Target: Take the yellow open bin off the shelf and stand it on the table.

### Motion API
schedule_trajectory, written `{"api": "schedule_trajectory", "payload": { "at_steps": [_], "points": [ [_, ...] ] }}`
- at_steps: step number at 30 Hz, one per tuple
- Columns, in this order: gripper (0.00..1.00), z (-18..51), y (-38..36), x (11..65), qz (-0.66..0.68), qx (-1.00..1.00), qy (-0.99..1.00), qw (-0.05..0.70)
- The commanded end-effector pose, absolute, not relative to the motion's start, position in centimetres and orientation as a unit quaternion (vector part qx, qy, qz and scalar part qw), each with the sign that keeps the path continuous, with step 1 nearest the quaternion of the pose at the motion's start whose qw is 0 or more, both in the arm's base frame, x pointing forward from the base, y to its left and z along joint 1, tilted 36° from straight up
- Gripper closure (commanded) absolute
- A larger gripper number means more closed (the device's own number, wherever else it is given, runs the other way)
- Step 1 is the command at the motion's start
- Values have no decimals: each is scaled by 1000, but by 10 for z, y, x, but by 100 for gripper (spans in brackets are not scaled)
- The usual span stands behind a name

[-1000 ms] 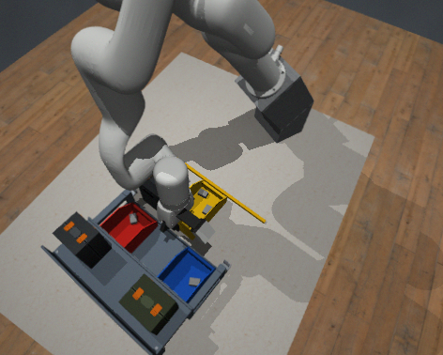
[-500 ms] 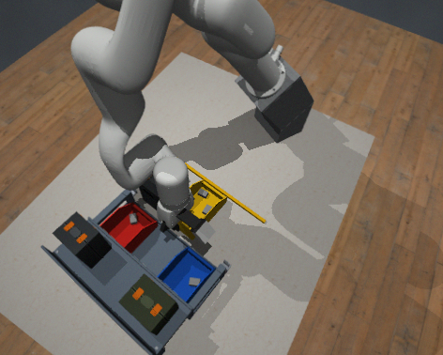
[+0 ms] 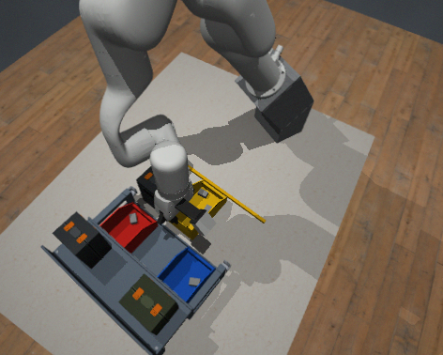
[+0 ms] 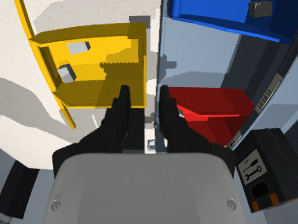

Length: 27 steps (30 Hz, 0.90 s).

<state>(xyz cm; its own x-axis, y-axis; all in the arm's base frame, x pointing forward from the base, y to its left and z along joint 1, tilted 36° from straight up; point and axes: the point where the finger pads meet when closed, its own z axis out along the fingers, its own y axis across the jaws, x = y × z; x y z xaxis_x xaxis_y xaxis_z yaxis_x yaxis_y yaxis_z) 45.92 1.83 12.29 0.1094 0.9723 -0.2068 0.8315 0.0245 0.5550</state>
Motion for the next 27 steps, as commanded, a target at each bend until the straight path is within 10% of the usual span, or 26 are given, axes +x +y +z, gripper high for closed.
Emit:
{"api": "schedule_trajectory", "payload": {
  "at_steps": [1, 27],
  "points": [
    [67, 124, 19, 459, 121, 688, 657, 285],
    [67, 137, 22, 452, 121, 688, 657, 285]
  ]
}}
